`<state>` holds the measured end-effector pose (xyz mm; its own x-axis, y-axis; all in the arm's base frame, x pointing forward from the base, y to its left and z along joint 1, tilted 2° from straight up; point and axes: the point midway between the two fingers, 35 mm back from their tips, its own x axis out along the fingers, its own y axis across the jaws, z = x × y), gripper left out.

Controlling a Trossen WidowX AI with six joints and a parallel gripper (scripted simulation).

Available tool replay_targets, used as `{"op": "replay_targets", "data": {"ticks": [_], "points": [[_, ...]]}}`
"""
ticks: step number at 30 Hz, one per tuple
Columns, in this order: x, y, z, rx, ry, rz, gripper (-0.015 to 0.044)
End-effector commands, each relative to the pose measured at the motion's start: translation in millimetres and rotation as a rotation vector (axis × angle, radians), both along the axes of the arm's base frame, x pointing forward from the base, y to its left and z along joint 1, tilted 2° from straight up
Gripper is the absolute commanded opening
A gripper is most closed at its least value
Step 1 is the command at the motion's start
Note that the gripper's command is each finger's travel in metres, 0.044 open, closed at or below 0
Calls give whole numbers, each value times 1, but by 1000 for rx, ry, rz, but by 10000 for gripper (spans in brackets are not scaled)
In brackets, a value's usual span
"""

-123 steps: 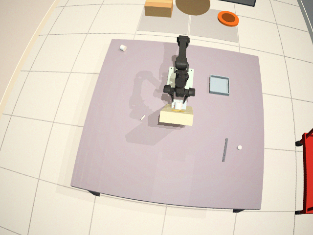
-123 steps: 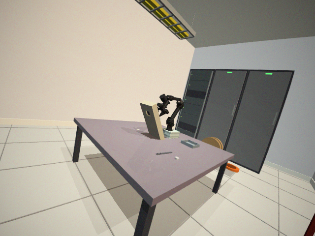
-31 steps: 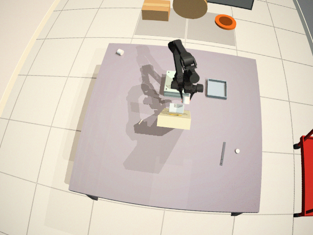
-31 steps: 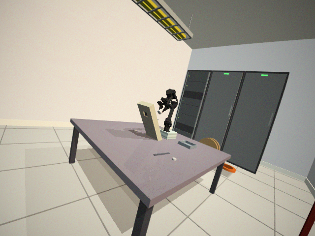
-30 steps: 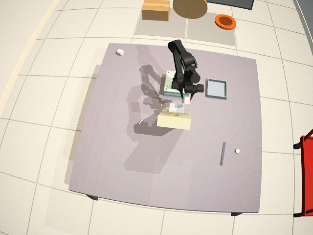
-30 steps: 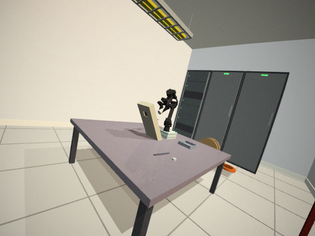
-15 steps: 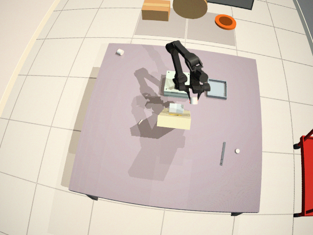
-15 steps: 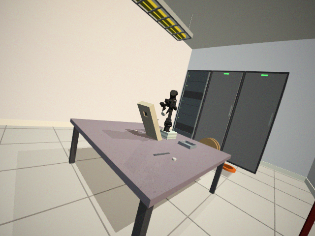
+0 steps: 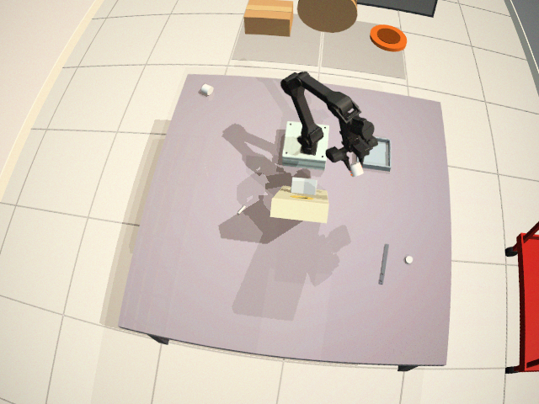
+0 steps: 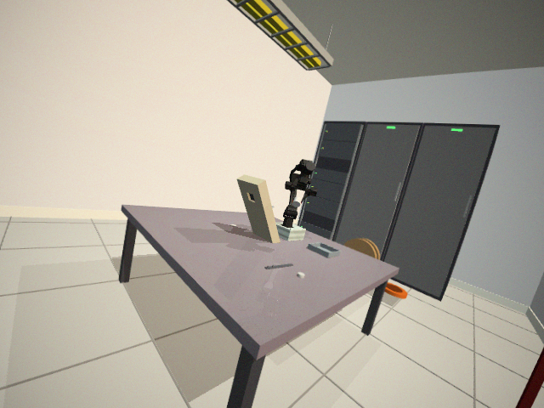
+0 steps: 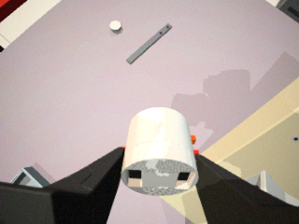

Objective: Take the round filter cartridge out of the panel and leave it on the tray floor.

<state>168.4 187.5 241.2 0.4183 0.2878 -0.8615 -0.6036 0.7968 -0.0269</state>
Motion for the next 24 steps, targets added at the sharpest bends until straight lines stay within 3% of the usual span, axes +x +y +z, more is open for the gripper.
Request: {"op": "replay_targets", "data": {"ticks": [1,16,24], "points": [[-15,17,-7,-4,2,126,0],[-79,65,-23,-2,-6,563,0],[-88,71,-30,-1,-6,609,0]]}}
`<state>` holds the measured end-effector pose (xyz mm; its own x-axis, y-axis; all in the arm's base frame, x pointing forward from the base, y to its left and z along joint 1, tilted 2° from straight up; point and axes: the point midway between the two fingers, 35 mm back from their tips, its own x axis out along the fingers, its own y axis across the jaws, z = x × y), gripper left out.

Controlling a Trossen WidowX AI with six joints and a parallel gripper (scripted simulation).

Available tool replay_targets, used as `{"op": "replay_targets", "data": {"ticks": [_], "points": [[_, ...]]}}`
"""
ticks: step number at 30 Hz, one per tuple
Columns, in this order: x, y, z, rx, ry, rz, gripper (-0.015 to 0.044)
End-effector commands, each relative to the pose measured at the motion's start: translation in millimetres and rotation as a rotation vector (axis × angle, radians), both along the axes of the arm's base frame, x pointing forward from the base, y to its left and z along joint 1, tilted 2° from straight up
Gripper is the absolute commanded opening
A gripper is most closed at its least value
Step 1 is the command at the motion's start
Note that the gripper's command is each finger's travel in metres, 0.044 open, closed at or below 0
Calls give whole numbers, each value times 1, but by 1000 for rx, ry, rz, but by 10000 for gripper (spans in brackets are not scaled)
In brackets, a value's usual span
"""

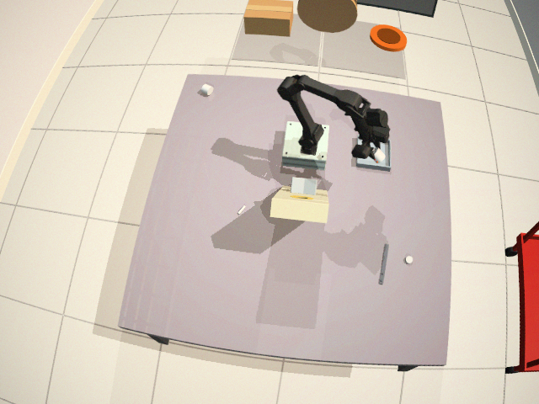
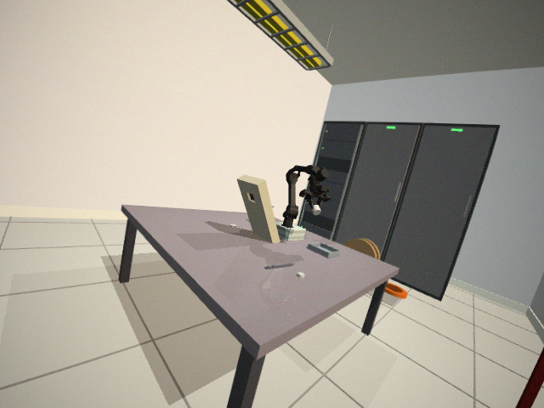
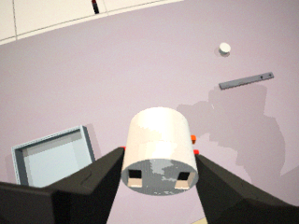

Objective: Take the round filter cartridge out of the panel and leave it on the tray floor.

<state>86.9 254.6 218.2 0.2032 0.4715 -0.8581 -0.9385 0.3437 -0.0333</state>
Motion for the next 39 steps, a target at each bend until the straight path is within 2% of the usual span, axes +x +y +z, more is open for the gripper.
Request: {"op": "replay_targets", "data": {"ticks": [1,17,32,39], "points": [[-11,7,-11,-4,2,56,0],[-87,28,-79,-10,9,348,0],[-159,11,-141,-19,14,622,0],[-165,8,-150,-20,14,649,0]]}}
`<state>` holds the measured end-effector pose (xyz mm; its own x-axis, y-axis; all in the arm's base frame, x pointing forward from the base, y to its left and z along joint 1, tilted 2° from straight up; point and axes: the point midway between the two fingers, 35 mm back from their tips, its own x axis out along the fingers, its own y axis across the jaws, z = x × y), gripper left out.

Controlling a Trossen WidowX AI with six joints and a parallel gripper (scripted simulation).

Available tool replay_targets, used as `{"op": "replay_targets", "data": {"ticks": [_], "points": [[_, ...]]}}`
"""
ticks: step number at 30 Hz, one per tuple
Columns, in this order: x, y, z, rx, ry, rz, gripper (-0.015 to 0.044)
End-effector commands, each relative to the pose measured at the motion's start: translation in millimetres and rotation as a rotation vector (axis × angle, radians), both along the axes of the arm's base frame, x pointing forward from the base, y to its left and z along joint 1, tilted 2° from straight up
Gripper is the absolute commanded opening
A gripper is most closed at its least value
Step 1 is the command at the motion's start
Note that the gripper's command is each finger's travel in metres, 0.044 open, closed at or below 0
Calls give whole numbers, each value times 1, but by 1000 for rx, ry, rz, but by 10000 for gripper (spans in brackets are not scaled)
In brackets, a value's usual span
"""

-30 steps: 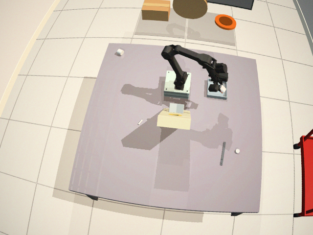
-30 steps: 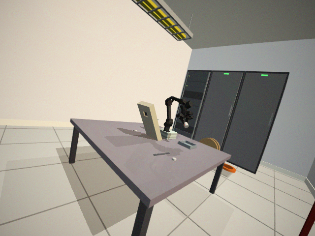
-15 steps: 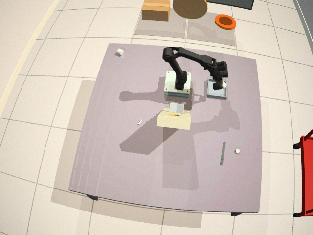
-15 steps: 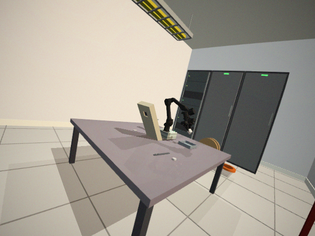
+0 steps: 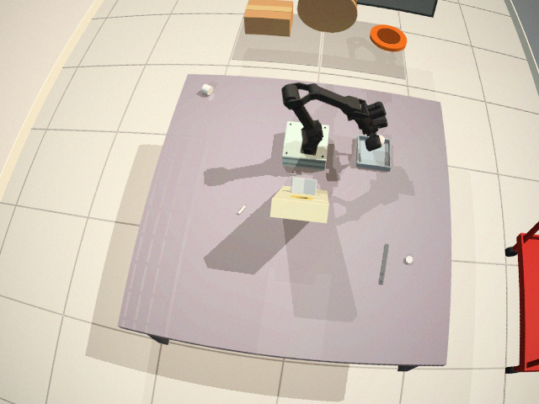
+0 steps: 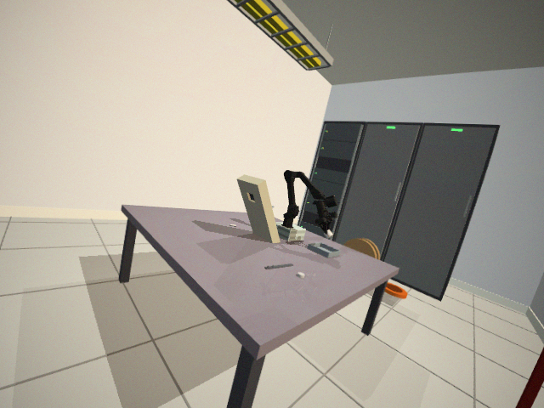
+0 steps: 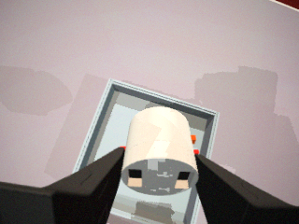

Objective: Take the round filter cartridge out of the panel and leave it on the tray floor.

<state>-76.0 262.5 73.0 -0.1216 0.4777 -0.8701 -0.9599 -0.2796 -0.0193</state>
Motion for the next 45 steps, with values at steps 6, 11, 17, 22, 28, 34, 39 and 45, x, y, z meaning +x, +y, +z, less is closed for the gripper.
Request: {"op": "replay_targets", "data": {"ticks": [6,11,17,22,28,34,39,45], "points": [[-3,3,-33,3,0,15,0],[-2,2,-57,3,0,15,0],[-1,-2,-77,2,0,15,0],[0,-1,-73,-4,-3,7,79],[0,-1,-73,-4,-3,7,236],[0,-1,-73,-4,-3,7,394],[0,-1,-71,-4,-3,7,440],[-2,-1,-6,-5,-3,7,440]]}}
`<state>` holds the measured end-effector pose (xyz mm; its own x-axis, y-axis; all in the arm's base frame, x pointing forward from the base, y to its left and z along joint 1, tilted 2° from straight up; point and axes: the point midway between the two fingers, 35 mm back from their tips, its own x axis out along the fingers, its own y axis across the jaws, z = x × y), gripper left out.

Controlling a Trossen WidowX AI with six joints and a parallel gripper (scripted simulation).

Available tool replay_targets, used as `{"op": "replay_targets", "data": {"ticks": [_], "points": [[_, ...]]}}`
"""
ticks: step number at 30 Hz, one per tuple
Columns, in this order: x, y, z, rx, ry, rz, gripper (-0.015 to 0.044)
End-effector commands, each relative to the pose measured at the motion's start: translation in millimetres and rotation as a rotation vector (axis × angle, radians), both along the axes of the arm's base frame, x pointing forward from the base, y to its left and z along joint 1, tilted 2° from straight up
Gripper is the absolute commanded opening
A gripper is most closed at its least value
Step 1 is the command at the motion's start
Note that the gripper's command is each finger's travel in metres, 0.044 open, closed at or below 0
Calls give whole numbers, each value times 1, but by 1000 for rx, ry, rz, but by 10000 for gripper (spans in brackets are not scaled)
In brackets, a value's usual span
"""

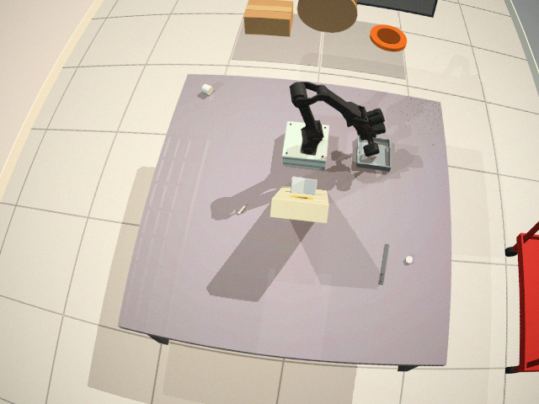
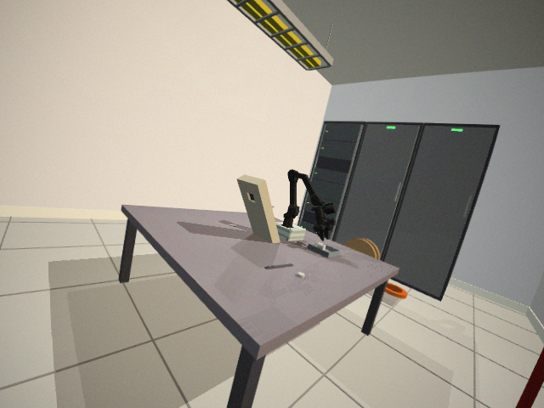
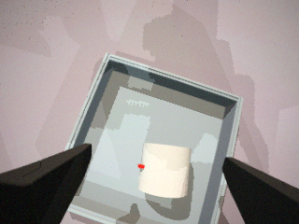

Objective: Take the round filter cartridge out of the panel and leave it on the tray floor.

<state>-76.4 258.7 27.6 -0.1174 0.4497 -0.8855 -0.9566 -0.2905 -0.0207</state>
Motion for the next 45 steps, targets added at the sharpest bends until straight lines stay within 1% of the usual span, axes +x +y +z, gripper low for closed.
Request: {"op": "replay_targets", "data": {"ticks": [1,3,4,45], "points": [[-1,3,42,25,8,-3,440],[-1,3,42,25,8,-3,440],[-2,5,29,32,10,2,440],[-2,5,29,32,10,2,440]]}}
